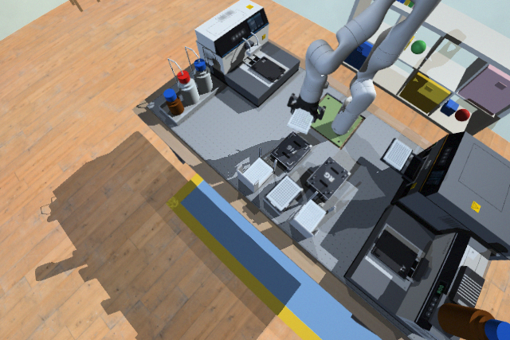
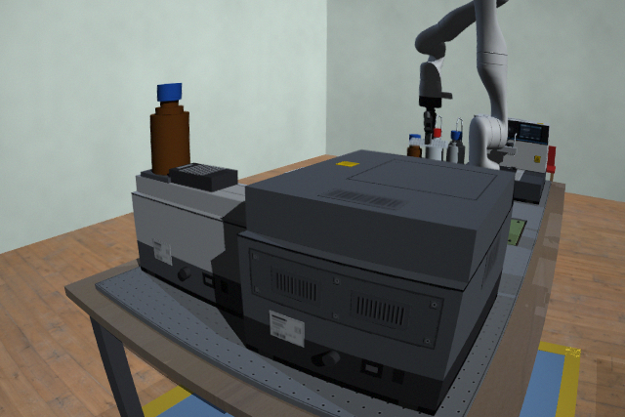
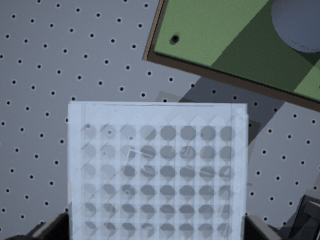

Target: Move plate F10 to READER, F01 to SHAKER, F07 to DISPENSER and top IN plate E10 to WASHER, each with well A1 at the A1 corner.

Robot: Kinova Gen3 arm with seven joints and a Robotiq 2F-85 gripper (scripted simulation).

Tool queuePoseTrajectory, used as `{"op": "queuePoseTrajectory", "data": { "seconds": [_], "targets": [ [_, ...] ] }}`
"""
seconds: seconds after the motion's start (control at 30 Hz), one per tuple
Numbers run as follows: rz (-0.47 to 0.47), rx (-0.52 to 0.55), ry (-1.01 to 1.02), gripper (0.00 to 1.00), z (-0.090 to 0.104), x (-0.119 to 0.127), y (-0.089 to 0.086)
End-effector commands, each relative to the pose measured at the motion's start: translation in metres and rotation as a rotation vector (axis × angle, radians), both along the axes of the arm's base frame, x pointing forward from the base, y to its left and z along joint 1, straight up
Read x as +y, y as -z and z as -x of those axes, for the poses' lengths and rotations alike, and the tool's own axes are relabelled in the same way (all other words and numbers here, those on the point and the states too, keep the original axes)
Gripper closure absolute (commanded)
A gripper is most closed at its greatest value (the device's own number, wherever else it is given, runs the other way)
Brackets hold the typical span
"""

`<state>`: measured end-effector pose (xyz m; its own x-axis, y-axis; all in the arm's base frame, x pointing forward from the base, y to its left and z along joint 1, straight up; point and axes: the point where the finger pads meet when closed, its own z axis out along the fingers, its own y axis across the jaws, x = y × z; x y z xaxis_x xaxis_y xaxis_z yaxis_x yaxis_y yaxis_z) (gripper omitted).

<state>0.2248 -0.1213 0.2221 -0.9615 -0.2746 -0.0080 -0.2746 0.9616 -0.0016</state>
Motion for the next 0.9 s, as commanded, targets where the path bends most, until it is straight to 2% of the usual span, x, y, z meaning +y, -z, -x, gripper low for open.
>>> {"op": "queuePoseTrajectory", "data": {
  "seconds": [0.0, 0.87],
  "targets": [
    [0.003, 0.001, 0.035, 0.06, -0.004, 0.011, 0.000],
    [0.001, 0.001, 0.246, 0.06, -0.025, 0.079, 0.000]
  ]
}}
